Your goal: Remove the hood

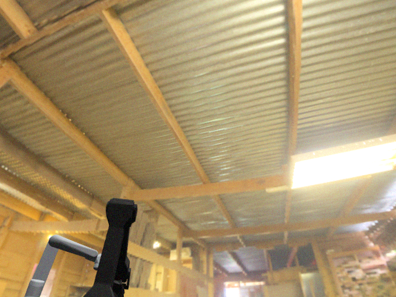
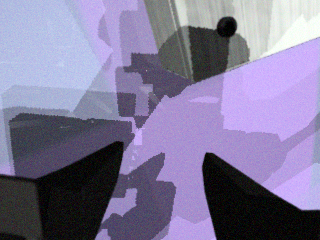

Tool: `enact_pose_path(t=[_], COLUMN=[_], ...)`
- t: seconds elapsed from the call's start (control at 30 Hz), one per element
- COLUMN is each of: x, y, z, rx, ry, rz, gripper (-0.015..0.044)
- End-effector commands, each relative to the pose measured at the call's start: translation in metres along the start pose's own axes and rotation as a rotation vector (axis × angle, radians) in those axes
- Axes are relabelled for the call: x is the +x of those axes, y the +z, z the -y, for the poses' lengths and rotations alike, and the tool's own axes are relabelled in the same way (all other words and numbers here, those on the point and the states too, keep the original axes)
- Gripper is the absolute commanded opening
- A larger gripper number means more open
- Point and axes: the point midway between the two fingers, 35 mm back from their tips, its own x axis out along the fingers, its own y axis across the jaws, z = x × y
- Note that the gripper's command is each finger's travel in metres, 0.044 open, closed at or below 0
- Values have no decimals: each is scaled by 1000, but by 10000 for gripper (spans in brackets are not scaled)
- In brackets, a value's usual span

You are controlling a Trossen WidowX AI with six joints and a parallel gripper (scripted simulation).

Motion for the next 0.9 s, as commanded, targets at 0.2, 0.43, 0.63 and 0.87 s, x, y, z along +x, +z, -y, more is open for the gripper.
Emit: enact_pose_path(t=[0.2, 0.43, 0.63, 0.87], x=[-15, -50, -76, -93], y=[12, 52, 106, 194], z=[-33, -99, -146, -171], rx=[-30, -103, -177, -196], ry=[34, 110, 180, 239], rz=[-27, -88, -101, -112], gripper=[403, 440, 440, 440])
